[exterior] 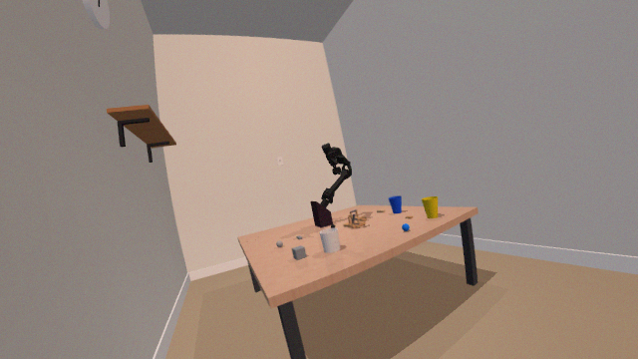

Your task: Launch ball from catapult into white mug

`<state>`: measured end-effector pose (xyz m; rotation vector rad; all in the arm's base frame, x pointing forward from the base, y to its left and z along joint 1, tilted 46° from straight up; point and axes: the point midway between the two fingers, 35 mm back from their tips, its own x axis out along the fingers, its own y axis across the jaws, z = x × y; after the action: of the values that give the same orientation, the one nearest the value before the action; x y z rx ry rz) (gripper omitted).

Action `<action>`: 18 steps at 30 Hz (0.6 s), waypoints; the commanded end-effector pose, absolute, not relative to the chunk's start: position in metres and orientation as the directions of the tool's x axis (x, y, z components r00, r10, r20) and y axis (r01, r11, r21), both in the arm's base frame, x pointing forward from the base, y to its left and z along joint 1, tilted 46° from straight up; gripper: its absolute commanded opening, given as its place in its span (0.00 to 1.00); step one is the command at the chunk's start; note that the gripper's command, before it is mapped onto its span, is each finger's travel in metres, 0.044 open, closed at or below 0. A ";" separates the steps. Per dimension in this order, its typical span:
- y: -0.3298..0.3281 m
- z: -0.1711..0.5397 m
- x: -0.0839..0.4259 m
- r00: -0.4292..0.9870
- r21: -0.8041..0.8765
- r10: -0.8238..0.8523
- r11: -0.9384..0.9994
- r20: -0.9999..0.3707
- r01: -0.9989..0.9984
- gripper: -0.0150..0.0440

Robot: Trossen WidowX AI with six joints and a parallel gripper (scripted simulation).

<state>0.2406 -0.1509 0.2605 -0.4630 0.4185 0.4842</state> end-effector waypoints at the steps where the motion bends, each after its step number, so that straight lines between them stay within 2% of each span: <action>1: -0.137 0.239 0.252 0.747 -0.185 0.410 0.801 -0.523 -0.569 1.00; 18: -0.062 0.169 0.282 0.464 0.336 0.627 0.754 -0.626 -0.565 1.00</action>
<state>0.2786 -0.0808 0.1878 -0.0100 0.7129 0.6975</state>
